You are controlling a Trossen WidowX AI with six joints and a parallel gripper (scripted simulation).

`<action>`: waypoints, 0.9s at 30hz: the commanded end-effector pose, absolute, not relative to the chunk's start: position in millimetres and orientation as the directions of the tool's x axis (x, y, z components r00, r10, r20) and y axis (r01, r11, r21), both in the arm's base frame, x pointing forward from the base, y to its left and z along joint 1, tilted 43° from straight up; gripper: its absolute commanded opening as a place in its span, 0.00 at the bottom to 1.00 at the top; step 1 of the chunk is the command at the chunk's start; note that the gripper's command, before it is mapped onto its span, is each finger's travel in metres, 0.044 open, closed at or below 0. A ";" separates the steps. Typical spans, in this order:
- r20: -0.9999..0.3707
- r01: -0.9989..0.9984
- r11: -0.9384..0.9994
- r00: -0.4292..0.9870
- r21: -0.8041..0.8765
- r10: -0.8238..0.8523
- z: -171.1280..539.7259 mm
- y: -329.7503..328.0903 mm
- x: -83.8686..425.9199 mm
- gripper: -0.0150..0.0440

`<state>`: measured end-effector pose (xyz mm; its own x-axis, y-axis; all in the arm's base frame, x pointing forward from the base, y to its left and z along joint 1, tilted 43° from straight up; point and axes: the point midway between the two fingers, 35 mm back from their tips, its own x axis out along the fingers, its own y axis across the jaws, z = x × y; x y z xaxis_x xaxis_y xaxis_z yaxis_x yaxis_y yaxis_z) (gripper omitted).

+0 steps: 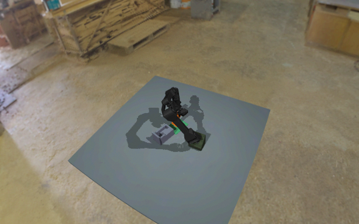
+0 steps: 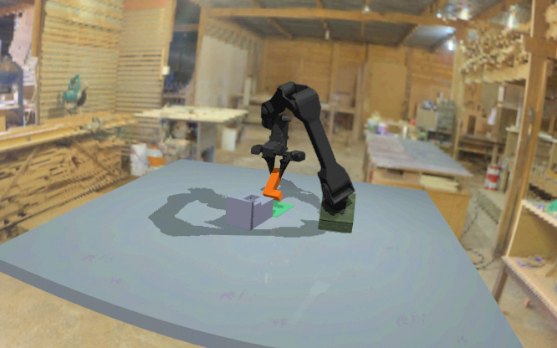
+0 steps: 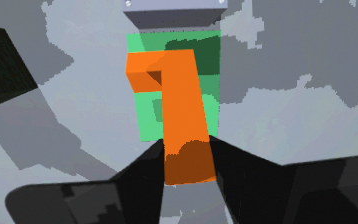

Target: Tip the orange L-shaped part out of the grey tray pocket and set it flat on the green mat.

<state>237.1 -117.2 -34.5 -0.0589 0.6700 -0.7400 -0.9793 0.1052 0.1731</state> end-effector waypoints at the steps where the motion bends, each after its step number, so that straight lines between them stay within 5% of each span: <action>1: -0.737 -0.978 0.112 -0.054 0.174 0.674 -39.9 -112.3 236.8 0.25; 27: -0.736 -0.979 0.111 -0.054 0.173 0.674 -62.0 -91.4 234.9 0.25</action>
<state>234.6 -92.4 -61.1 -0.0587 0.6714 -0.7388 -0.9792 0.1053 0.1735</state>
